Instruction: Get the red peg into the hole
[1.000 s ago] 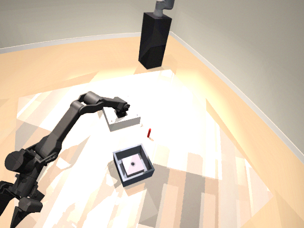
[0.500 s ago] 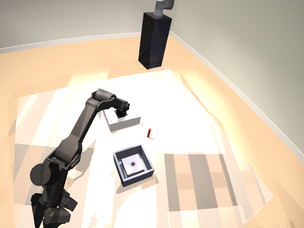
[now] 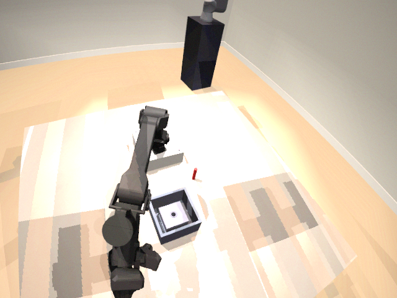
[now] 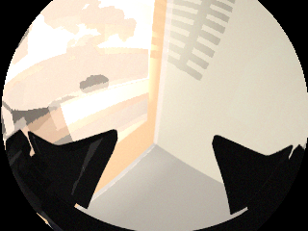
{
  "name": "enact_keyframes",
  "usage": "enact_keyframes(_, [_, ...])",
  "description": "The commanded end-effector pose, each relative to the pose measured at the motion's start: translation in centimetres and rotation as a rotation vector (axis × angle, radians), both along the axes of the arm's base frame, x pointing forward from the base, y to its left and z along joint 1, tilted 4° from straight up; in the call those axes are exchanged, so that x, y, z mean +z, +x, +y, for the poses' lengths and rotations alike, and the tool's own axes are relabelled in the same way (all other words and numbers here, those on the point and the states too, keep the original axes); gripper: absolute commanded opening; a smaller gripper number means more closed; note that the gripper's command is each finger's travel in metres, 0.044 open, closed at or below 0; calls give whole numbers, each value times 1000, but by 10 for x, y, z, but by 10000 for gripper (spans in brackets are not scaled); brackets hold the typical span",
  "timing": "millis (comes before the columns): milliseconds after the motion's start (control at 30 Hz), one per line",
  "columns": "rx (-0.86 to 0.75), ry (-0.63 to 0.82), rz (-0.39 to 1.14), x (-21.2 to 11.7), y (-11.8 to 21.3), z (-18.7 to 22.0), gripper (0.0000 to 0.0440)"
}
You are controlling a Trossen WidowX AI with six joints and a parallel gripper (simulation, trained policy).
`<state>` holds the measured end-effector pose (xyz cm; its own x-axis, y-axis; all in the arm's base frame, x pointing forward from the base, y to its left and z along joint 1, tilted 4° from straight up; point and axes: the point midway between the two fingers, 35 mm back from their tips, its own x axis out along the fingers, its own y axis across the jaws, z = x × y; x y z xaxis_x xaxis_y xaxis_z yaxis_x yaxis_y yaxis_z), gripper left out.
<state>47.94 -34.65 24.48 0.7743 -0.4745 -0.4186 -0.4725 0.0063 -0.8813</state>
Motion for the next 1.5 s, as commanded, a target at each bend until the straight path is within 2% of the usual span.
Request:
enact_keyframes(0, [-22, 95, -31, 6, 5, 30, 440])
enact_keyframes(300, [-89, 390, -89, 13, 12, 121, 440])
enact_keyframes(633, [-211, 708, -107, 11, -4, 217, 440])
enact_keyframes(1033, [-452, 1037, -76, -9, -49, 310, 440])
enact_keyframes(1467, [-834, 1268, -24, -48, -118, 375, 440])
